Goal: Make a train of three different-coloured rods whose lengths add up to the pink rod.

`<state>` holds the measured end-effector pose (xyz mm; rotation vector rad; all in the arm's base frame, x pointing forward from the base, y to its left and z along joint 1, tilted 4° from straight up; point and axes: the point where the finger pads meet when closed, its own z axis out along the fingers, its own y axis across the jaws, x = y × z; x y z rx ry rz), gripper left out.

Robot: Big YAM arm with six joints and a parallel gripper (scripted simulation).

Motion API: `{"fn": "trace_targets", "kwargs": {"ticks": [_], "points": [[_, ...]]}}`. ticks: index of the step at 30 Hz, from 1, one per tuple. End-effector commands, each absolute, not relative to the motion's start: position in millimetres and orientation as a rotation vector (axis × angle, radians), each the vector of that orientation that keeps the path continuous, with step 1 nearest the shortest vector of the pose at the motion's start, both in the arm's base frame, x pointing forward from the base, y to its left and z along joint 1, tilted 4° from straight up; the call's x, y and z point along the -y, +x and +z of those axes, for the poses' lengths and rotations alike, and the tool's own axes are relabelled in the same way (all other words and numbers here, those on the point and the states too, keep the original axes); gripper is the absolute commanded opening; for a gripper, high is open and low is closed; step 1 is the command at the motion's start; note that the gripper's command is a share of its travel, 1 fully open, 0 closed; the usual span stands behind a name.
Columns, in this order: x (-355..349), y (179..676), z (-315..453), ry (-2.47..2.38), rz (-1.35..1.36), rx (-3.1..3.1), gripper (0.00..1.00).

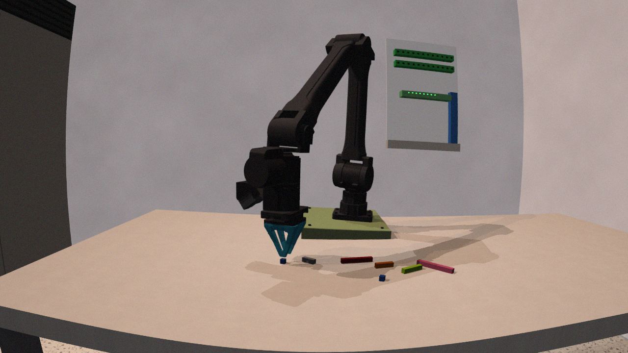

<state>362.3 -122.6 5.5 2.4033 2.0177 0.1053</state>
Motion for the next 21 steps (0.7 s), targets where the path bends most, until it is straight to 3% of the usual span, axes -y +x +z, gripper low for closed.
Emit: {"fn": "trace_targets", "kwargs": {"ticks": [1,21], "points": [[127.0,363.9,7.9,2.4,0.114,-2.007,0.23],[125.1,361.0,-0.4,2.412,0.102,-2.016,0.23]]}}
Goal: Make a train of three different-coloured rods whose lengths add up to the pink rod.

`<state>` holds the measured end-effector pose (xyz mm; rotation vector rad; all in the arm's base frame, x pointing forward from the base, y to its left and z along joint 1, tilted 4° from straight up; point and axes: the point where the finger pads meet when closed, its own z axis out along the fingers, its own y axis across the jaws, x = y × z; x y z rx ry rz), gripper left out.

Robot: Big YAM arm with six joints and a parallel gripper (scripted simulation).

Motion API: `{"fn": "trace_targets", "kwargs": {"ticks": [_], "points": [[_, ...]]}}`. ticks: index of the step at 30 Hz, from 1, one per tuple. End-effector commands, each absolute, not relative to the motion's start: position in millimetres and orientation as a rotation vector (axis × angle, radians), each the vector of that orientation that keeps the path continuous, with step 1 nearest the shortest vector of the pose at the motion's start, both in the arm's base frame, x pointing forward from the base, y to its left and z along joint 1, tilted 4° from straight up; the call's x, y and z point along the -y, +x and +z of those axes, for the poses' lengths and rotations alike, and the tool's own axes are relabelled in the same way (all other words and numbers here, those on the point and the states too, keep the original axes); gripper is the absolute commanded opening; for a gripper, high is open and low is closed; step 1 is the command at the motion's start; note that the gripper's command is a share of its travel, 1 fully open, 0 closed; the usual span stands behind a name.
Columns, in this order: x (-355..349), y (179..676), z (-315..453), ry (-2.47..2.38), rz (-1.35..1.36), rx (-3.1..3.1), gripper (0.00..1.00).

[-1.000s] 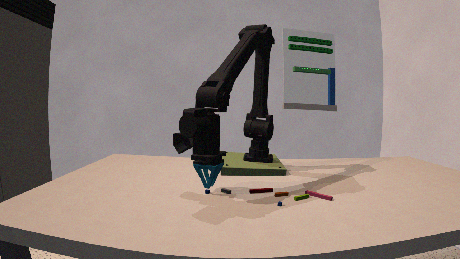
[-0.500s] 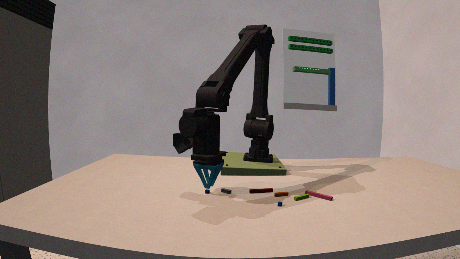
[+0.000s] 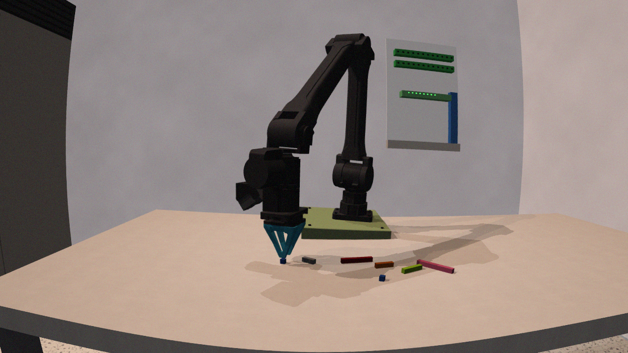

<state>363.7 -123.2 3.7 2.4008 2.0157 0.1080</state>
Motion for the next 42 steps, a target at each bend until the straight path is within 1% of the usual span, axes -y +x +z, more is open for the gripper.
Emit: {"fn": "trace_targets", "kwargs": {"ticks": [1,14,42], "points": [[126,363,-1,2.405,0.109,-2.011,0.23],[123,365,-13,2.404,0.11,-2.011,0.23],[122,365,-10,2.4,0.113,-2.008,0.23]]}}
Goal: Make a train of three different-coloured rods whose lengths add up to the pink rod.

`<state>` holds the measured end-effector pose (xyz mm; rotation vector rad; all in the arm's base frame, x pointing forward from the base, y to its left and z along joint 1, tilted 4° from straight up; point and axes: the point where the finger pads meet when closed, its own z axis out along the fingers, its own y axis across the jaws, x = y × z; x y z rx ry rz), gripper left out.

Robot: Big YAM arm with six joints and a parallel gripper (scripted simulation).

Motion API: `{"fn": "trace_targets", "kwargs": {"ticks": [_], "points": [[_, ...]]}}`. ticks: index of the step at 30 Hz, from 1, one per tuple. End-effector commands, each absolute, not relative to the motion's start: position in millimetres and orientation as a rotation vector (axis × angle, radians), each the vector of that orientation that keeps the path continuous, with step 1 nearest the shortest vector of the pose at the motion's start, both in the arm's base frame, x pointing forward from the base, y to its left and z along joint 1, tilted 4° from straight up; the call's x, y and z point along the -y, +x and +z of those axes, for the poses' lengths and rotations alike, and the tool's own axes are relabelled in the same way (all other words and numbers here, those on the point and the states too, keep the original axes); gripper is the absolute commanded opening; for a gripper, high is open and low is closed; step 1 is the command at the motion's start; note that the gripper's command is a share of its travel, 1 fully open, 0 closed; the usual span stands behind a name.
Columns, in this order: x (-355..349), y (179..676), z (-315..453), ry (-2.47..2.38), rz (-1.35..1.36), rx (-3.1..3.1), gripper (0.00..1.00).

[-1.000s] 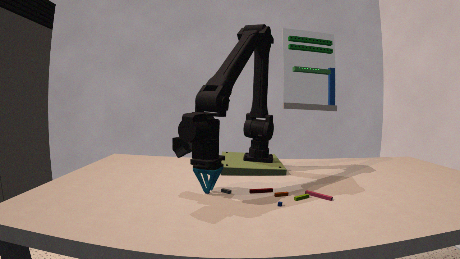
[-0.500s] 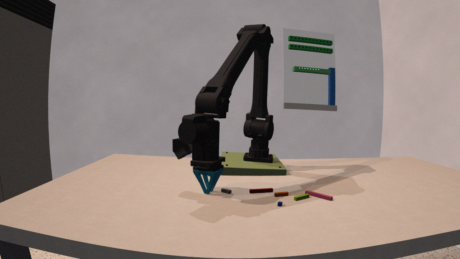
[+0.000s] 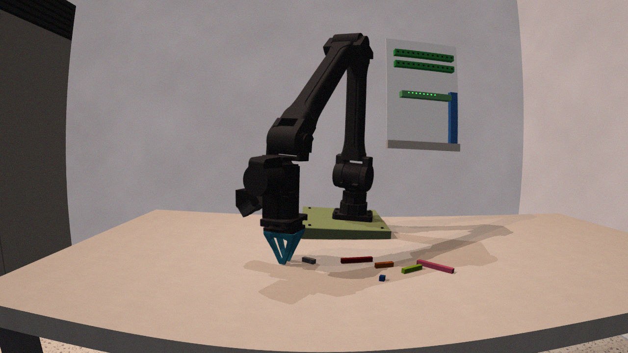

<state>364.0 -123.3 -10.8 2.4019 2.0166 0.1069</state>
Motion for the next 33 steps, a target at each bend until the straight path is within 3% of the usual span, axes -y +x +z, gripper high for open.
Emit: {"fn": "trace_targets", "kwargs": {"ticks": [1,15,16,33], "points": [[122.2,365.0,-10.0,2.4,0.113,-2.008,0.23],[122.2,365.0,-10.0,2.4,0.113,-2.008,0.23],[122.2,365.0,-10.0,2.4,0.113,-2.008,0.04],[122.2,365.0,-10.0,2.4,0.113,-2.008,0.04]]}}
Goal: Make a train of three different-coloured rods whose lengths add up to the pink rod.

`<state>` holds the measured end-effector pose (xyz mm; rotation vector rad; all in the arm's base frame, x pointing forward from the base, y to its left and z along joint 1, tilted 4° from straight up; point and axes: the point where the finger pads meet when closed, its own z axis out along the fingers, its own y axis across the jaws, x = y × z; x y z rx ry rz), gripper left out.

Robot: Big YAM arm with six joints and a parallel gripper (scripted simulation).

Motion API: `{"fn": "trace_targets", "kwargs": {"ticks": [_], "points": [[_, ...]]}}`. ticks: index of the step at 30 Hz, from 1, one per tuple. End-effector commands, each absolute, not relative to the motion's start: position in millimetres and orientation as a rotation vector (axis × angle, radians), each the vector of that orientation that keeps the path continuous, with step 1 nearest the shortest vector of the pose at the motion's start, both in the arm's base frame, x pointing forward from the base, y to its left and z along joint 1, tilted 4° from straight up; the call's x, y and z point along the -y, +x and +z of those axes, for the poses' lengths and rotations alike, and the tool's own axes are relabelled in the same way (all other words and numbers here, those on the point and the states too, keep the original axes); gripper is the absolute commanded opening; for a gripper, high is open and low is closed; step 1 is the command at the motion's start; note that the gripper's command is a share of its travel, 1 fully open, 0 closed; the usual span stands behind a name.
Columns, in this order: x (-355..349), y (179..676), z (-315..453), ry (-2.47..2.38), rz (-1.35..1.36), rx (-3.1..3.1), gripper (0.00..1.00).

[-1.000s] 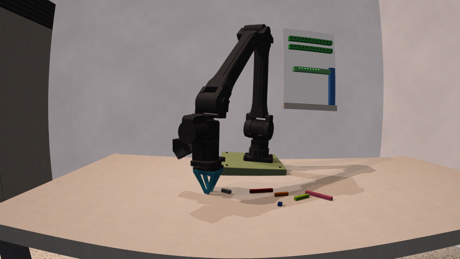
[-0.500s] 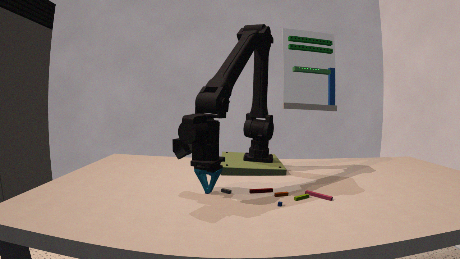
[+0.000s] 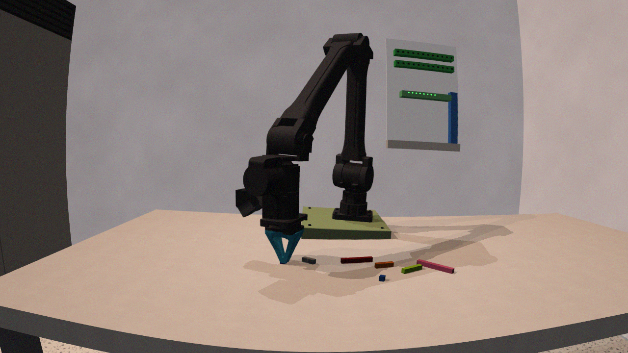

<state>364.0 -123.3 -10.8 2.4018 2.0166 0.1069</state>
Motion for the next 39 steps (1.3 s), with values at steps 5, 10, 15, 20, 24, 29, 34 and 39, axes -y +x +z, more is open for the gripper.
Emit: {"fn": "trace_targets", "kwargs": {"ticks": [5,10,15,20,24,29,34,39], "points": [[122,365,-10,2.4,0.113,-2.008,0.04],[122,365,-10,2.4,0.113,-2.008,0.04],[122,365,-10,2.4,0.113,-2.008,0.04],[123,364,1,2.395,0.119,-2.004,0.04],[135,383,32,2.361,0.152,-1.977,0.04],[137,381,55,2.357,0.153,-1.979,0.04],[136,379,95,2.35,0.156,-1.983,0.04],[138,376,108,2.37,0.141,-1.989,0.04]]}}
